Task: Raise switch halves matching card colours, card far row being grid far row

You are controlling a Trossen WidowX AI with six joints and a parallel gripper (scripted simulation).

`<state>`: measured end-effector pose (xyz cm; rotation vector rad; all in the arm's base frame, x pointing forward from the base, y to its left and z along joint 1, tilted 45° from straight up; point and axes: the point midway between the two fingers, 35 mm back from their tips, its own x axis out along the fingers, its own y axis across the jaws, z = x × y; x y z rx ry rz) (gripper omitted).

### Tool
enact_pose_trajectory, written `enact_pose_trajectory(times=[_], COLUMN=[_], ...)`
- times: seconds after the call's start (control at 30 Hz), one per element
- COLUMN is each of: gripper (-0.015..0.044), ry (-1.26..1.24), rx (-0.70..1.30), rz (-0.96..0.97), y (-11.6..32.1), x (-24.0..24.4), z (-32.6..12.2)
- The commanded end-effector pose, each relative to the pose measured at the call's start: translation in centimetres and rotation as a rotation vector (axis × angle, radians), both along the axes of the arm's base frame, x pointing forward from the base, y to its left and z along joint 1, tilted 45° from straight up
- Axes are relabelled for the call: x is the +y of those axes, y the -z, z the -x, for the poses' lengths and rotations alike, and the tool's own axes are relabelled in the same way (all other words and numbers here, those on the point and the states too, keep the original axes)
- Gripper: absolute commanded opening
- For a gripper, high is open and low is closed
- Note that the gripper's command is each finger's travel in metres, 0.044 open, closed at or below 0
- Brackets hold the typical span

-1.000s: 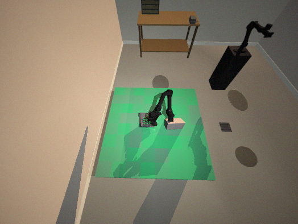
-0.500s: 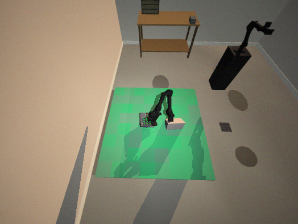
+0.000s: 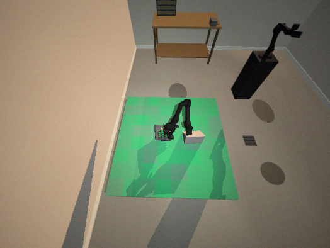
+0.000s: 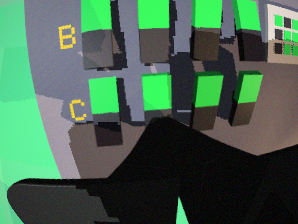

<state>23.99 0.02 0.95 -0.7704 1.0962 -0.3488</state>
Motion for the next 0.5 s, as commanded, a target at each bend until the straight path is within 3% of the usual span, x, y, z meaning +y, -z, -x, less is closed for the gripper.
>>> enact_pose_trajectory(times=[0.0,0.3,0.47], gripper=[0.0000,0.0000,0.0000], ry=[-0.003,0.015,0.016], rx=[0.003,0.023,0.023], rz=[-0.002,-0.002,-0.001], y=[0.1,-4.1,-4.3], x=[0.0,4.0,4.1], z=[0.0,2.5,2.6])
